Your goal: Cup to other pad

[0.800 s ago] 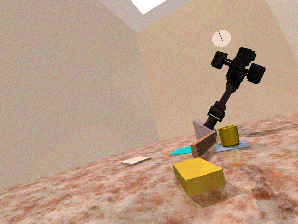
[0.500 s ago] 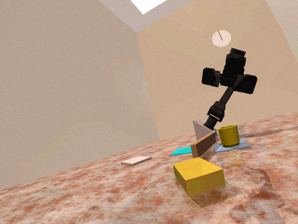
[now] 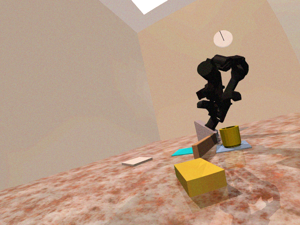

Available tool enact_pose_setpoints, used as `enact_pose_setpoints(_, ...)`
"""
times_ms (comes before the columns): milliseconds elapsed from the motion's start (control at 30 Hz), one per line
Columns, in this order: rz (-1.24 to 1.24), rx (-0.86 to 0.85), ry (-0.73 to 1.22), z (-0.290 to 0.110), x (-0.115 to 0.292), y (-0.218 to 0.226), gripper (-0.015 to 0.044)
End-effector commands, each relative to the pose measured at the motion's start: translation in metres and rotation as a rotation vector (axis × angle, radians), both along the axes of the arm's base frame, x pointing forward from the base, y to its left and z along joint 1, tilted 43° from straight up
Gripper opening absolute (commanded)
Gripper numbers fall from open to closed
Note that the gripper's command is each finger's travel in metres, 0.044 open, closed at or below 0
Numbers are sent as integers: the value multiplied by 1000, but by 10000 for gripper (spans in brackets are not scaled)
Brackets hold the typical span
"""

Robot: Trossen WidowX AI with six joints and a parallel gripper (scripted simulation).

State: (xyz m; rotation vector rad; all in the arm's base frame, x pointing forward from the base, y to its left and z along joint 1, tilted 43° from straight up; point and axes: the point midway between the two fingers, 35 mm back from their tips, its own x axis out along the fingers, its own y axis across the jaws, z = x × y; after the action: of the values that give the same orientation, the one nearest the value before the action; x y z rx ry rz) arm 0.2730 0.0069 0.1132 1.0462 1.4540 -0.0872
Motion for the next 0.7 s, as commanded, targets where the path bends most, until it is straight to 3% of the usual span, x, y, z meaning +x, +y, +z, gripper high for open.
enact_pose_setpoints(0,-132,206,284,7,-16,7,167)
enact_pose_setpoints(667,-133,205,283,-4,-14,17,167)
